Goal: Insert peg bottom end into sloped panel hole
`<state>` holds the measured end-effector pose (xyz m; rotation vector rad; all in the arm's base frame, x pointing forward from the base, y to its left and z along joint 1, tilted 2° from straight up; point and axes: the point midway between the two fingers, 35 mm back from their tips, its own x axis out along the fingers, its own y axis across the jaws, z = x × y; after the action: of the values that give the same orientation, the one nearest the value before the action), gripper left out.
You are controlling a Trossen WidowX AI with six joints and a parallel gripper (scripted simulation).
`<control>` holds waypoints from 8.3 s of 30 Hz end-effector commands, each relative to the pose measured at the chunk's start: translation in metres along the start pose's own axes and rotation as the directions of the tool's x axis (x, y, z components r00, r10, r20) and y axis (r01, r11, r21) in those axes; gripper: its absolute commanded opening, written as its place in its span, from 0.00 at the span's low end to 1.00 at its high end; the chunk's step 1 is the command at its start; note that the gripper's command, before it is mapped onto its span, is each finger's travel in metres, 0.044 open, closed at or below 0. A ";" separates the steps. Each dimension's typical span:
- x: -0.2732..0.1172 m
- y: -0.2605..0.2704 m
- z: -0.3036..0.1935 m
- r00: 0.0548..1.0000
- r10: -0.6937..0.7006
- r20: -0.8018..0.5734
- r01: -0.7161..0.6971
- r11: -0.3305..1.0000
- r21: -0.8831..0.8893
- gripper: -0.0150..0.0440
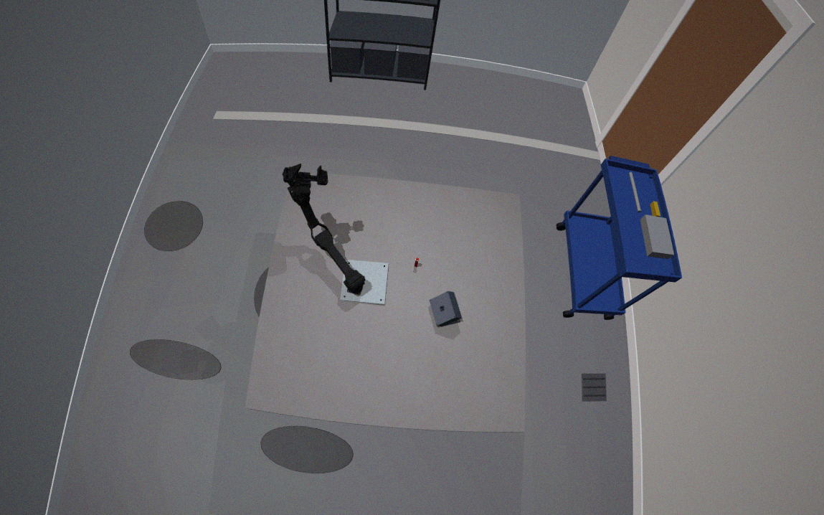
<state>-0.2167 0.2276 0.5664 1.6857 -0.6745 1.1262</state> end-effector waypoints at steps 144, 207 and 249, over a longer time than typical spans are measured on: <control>0.006 -0.481 0.335 -0.319 -0.947 0.033 -0.754 0.232 -0.614 1.00; -0.199 -0.563 0.262 -0.911 -0.403 0.087 -0.157 0.535 0.830 1.00; -0.256 -0.589 0.267 -0.911 -0.403 0.087 -0.157 0.535 0.830 1.00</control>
<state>0.2631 0.1914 0.0676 2.3071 -0.2175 -2.3510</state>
